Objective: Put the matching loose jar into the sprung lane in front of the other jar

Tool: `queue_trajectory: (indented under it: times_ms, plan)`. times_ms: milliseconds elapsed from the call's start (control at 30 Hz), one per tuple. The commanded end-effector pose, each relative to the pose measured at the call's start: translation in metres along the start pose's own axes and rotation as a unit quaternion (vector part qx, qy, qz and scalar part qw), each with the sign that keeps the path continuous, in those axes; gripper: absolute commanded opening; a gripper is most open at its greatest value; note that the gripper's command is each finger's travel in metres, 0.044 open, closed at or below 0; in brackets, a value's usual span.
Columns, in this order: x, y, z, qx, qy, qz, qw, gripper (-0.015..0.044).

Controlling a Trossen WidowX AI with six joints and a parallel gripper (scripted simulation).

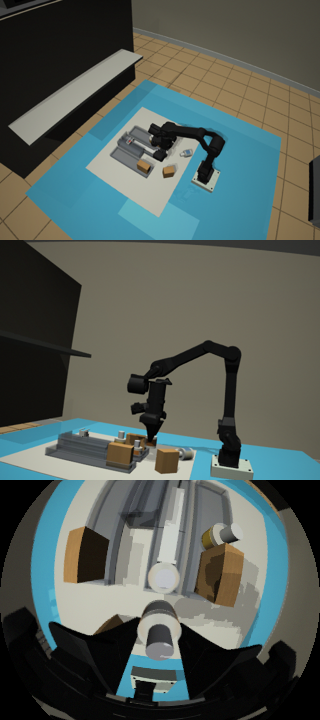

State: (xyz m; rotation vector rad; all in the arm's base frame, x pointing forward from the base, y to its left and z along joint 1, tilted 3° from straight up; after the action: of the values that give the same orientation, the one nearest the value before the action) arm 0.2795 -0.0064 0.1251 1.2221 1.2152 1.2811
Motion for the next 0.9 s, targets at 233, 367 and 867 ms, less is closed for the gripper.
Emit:
queue_trajectory:
  times_ms: [233, 367, 867]
  plan:
    - [0.001, -0.026, 0.0, -0.001, -0.001, 0.002, 1.0, 0.0]
    - [0.001, -0.026, 0.001, -0.001, -0.001, 0.002, 1.0, 0.0]
    - [0.001, -0.025, 0.007, -0.001, -0.001, 0.002, 1.0, 0.0]
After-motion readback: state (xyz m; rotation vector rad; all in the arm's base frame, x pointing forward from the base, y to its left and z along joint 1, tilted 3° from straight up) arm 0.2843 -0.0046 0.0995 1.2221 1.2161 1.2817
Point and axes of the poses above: the point midway between the two fingers, 35 mm back from their tips, its own y axis back along the fingers, its own x axis across the jaws, z = x × y, the point moved 5 cm from there along y, back along the fingers, and after that the axes turned 2 degrees about y, right-handed, at the moved point
